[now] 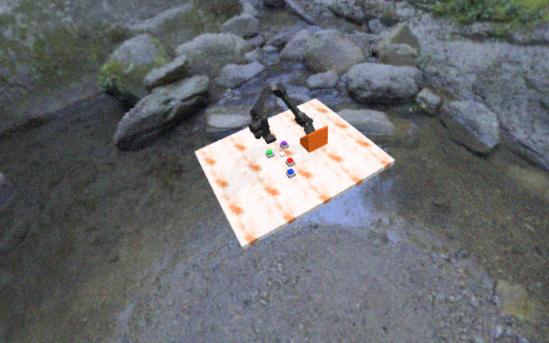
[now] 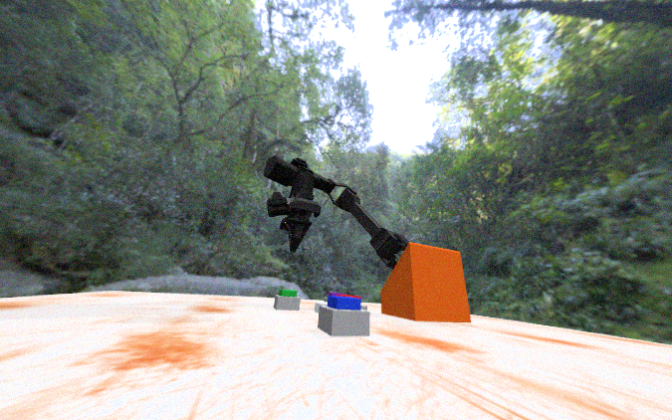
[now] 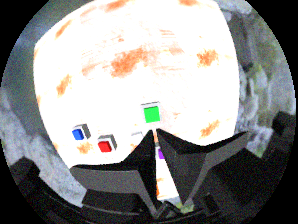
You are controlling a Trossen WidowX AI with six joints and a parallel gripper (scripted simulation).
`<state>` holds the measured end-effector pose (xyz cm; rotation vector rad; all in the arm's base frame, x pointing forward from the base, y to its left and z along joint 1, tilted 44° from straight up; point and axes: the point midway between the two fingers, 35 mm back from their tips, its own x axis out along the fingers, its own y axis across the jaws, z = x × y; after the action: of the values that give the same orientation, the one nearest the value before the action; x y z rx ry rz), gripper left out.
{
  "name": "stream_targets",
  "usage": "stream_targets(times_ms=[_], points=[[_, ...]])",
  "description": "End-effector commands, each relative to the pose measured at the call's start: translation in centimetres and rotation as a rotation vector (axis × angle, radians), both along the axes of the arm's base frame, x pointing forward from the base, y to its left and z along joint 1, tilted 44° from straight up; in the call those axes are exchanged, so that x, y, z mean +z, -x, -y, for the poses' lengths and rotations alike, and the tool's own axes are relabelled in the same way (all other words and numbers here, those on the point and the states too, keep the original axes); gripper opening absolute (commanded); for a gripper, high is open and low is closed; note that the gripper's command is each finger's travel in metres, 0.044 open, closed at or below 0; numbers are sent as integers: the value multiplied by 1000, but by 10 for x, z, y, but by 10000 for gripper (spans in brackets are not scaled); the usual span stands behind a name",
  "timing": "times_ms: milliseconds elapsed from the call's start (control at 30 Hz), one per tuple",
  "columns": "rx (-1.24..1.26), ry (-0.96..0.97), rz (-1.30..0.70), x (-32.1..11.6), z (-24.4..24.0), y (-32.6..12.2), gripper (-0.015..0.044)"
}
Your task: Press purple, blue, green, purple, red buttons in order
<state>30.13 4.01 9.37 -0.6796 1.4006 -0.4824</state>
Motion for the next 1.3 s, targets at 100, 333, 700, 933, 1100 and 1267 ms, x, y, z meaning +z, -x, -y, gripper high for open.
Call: stream_targets(times_ms=[100, 333, 700, 933, 1100, 1267], points=[[-4, 11, -6, -38, 44, -3, 20], [-4, 11, -6, -41, 46, -4, 20], [-4, 11, -6, -54, 59, -6, 20], [-4, 12, -6, -61, 66, -7, 20], [-5, 12, -6, -62, 66, -7, 20], [-5, 12, -6, -62, 66, -7, 20]])
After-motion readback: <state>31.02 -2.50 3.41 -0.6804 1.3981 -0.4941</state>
